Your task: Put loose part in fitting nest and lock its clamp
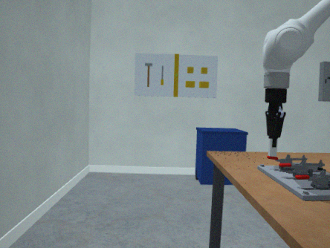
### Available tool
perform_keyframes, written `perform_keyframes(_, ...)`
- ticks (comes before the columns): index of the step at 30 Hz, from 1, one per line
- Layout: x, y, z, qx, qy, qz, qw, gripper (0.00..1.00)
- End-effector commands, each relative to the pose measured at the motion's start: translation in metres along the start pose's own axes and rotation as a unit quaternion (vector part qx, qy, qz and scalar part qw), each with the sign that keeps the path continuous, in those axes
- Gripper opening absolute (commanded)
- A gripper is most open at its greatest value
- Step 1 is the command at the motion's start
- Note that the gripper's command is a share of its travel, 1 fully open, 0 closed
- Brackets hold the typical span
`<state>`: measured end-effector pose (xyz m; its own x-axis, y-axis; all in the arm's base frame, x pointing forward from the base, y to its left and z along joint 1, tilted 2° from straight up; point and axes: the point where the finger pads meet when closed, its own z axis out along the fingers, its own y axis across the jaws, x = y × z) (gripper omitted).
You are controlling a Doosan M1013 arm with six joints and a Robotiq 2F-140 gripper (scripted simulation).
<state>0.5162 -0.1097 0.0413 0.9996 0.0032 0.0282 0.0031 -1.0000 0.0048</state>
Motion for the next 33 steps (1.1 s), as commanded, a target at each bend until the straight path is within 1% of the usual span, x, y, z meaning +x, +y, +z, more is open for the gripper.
perform_keyframes(1,0.0,0.0,-0.0001,0.0,0.0,0.0,1.0,0.1)
perform_keyframes(33,0.0,0.0,0.0038,0.0,0.0,0.0,1.0,0.1)
